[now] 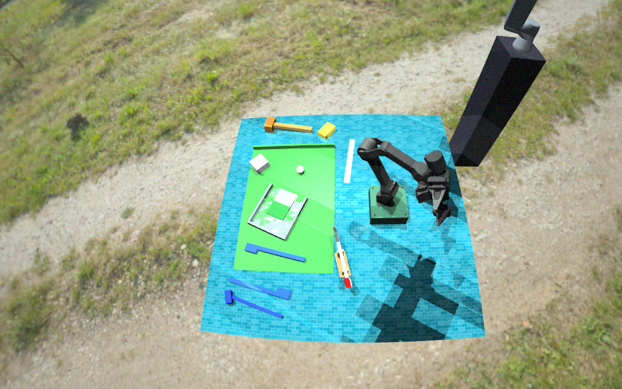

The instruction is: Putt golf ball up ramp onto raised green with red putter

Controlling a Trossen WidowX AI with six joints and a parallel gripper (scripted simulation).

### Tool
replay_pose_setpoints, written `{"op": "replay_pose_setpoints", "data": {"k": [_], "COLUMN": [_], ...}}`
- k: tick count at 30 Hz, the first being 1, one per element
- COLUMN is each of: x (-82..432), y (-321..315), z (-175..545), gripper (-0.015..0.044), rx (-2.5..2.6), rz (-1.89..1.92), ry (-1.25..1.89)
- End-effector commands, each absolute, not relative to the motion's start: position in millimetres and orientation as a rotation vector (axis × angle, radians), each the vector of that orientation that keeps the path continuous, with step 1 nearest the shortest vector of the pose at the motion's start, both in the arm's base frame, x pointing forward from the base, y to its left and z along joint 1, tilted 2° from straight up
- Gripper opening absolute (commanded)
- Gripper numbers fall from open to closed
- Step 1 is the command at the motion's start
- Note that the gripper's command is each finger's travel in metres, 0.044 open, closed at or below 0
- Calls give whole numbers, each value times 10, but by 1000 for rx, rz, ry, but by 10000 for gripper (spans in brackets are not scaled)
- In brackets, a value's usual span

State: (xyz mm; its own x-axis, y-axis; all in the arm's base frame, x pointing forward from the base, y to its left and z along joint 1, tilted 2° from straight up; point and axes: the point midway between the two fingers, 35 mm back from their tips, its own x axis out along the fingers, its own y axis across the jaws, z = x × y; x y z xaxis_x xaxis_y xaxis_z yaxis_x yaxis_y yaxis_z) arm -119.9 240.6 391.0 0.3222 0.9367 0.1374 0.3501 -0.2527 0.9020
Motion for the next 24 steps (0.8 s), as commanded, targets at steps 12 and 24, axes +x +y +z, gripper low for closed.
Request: {"op": "replay_pose_setpoints", "data": {"k": [12,24], "x": [-543,857], "y": [3359,3745], "z": [3485,2527], "gripper": [440,440], "rx": [831,-188], "rz": [1090,959], "ry": [435,222]}}
